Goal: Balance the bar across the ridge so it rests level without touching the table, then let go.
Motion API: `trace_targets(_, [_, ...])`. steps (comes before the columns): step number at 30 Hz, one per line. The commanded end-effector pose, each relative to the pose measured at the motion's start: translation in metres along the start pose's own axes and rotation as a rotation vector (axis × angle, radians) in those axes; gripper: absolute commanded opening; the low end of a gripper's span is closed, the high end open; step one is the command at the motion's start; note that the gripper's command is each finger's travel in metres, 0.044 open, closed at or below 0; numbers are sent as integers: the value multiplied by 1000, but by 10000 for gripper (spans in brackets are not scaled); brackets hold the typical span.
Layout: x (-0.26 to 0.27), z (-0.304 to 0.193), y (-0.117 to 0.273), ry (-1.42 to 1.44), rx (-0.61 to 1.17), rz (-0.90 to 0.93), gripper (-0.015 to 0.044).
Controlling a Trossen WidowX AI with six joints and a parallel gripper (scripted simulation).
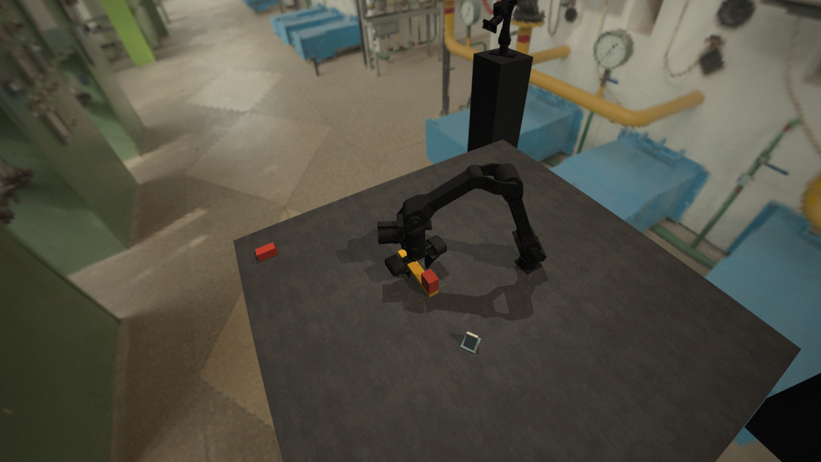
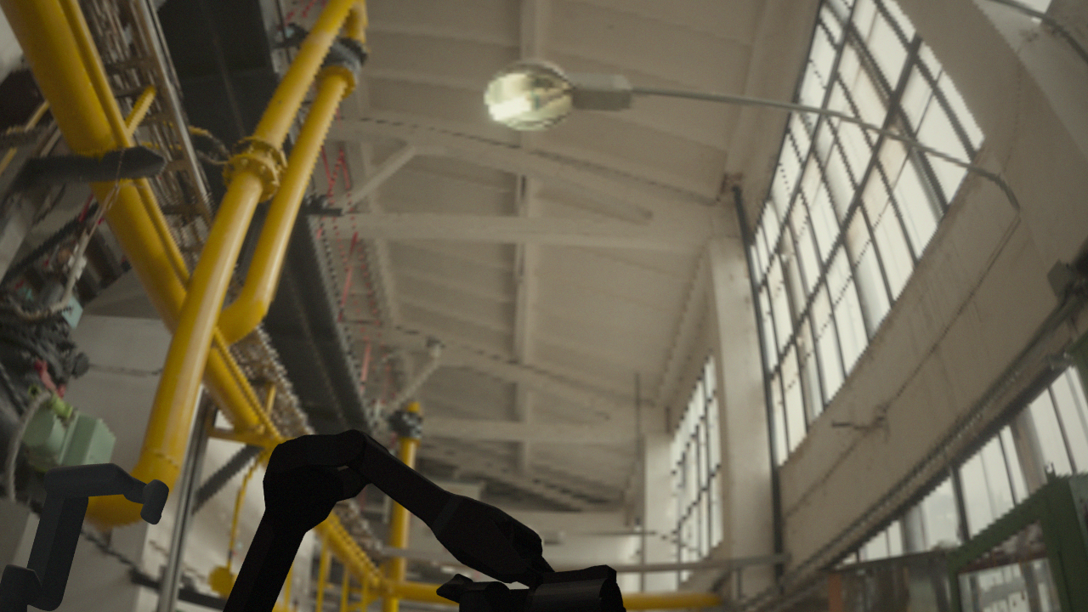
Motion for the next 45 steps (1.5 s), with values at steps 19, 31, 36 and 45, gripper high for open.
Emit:
trace_targets(19, [1,1,11,0,0,0,0])
trace_targets(31, [4,3,42,-2,-1,-2,0])
trace_targets(36, [4,3,55,-2,-1,-2,0])
trace_targets(45, [3,2,78,-3,-2,-3,0])
Point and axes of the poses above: the point midway between the two fingers, 35 mm back from their tips, its own y axis back along the fingers, its own x axis across the jaws, z = x × y, the point moved 8 cm from there along y, back along the fingers, and after that the axes turned 11 degrees about y, right-handed, at the moved point
